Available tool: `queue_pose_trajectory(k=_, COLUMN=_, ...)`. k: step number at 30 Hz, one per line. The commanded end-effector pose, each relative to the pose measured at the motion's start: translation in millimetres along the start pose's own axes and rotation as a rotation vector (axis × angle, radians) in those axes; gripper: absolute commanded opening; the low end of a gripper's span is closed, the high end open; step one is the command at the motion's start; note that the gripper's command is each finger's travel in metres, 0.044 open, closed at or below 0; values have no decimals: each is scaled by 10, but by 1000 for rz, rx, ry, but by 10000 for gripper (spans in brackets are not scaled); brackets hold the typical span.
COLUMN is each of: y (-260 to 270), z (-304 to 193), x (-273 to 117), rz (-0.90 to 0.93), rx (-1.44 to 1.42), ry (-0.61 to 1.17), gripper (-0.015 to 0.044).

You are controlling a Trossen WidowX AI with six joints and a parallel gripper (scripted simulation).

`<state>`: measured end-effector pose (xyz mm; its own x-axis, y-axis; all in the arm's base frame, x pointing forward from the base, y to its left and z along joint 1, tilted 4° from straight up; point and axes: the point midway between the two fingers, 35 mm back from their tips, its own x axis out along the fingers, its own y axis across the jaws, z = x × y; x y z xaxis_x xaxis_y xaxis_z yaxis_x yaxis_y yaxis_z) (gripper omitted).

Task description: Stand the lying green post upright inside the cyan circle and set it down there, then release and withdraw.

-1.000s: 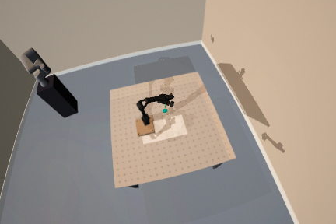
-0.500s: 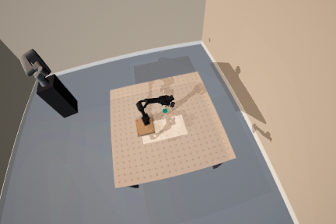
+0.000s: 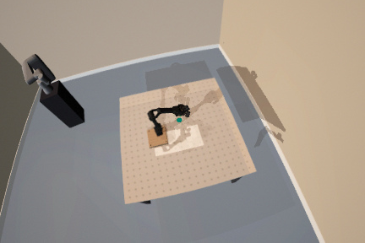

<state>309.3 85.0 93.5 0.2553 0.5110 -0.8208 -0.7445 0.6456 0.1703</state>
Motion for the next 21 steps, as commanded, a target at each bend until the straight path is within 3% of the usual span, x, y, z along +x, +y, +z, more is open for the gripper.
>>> queue_pose_trajectory(k=1, y=-11, z=-15, x=4, rz=4, rx=10, ry=-29, gripper=23)
queue_pose_trajectory(k=21, y=-56, z=-23, x=-13, rz=17, rx=15, ry=-171, gripper=23)
